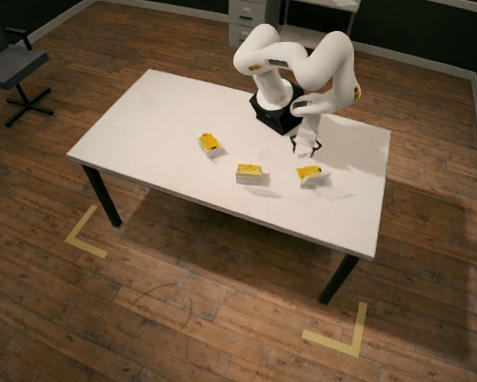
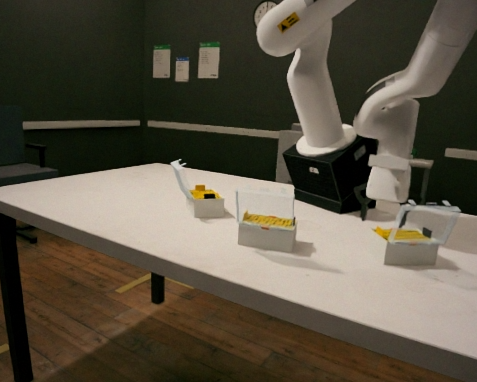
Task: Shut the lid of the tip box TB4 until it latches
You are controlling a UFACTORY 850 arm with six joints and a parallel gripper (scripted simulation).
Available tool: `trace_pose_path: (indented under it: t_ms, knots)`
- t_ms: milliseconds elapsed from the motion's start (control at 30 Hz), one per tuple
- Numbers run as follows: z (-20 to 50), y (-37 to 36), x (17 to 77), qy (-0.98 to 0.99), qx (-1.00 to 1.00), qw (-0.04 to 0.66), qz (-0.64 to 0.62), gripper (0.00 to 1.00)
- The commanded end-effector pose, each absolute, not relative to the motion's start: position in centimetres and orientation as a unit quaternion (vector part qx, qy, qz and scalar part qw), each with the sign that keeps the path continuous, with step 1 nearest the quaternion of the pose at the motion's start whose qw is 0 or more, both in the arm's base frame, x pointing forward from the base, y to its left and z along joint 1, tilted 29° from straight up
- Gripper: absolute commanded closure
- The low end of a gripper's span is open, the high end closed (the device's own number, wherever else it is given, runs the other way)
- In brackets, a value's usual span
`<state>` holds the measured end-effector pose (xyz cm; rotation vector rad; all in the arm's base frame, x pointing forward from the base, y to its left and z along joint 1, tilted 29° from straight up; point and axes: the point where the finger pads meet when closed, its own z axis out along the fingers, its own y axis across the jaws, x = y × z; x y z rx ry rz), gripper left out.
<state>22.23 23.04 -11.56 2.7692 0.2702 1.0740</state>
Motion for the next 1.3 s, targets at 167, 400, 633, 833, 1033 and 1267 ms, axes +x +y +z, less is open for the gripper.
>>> trace_pose_path:
  t_ms: [167, 400, 633, 833, 1033, 1267]
  knots:
    - [-11.5, 23.1, 22.2, 0.090, 0.926, 0.079, 0.359, 0.00]
    - [-11.5, 23.1, 22.2, 0.090, 0.926, 0.079, 0.359, 0.00]
    - [-10.7, 23.2, 21.8, 0.090, 0.926, 0.079, 0.359, 0.00]
    - [-8.9, 23.5, 20.8, 0.090, 0.926, 0.079, 0.359, 0.00]
    - [-6.3, 23.9, 19.4, 0.090, 0.926, 0.079, 0.359, 0.00]
    - [-3.3, 24.4, 17.8, 0.090, 0.926, 0.079, 0.359, 0.00]
